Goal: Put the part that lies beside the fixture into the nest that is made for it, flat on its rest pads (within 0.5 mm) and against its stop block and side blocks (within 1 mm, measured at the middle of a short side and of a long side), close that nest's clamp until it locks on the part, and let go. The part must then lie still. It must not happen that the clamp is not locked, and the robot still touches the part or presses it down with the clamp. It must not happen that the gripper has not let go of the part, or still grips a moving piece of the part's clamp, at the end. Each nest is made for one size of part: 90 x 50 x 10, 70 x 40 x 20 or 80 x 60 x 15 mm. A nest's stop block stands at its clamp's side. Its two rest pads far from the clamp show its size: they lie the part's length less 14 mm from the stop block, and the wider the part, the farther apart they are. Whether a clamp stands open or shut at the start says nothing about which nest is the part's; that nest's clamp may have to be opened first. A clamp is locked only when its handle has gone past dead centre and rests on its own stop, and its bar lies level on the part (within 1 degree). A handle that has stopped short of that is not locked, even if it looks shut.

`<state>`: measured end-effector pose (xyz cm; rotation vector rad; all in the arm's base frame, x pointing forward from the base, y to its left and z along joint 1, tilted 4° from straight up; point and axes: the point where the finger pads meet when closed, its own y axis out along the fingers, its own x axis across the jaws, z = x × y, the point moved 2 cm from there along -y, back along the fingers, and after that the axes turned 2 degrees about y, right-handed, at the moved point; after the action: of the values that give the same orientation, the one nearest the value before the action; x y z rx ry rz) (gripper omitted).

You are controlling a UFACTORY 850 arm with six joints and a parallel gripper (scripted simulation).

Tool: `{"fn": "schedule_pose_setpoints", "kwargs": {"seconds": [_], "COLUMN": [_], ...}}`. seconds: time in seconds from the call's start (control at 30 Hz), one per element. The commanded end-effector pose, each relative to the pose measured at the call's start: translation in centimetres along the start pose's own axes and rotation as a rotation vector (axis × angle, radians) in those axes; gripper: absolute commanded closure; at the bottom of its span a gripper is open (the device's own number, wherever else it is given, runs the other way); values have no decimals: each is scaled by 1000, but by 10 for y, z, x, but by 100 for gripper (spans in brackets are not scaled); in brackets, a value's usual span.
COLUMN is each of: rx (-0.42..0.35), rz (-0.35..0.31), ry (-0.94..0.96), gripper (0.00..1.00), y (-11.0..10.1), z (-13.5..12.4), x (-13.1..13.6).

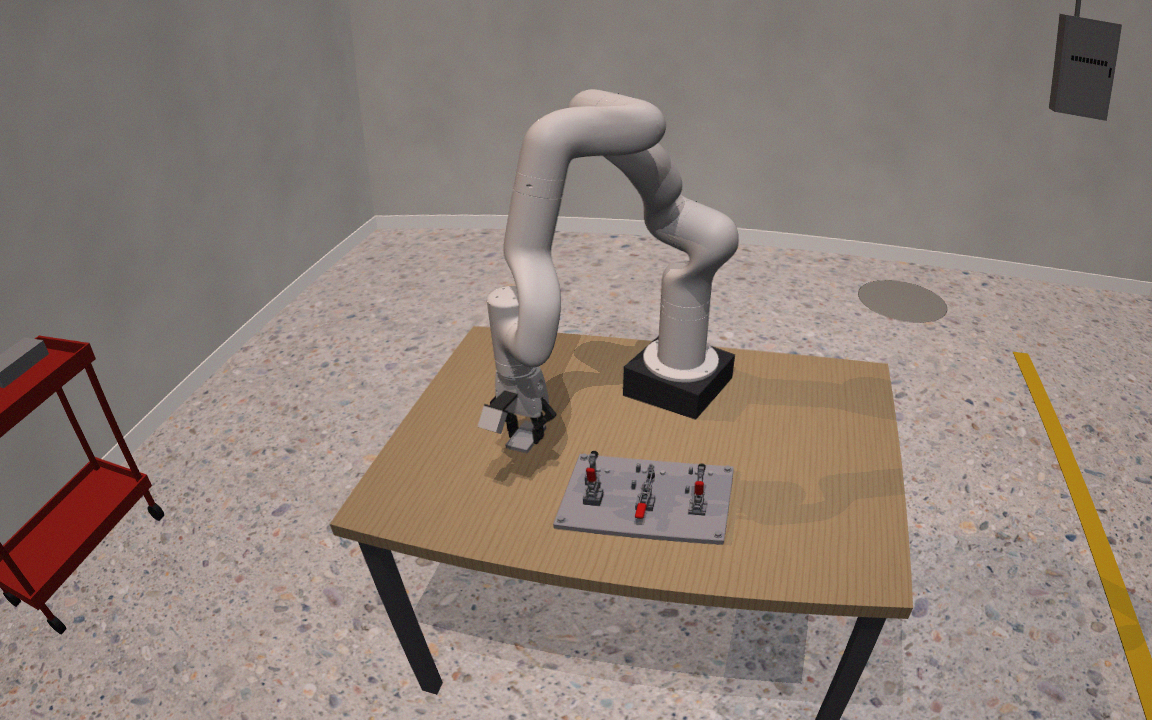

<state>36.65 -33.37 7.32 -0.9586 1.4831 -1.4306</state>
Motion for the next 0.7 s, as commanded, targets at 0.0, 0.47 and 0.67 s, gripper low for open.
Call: {"fn": "schedule_pose_setpoints", "kwargs": {"seconds": [0.0,0.47,0.67], "rx": [4,4,4], "rz": [2,2,2], "ry": [-116,-185,-185], "gripper": [100,100,100], "y": [-1,-1,1], "z": [1,1,-1], "x": [0,0,1]}}
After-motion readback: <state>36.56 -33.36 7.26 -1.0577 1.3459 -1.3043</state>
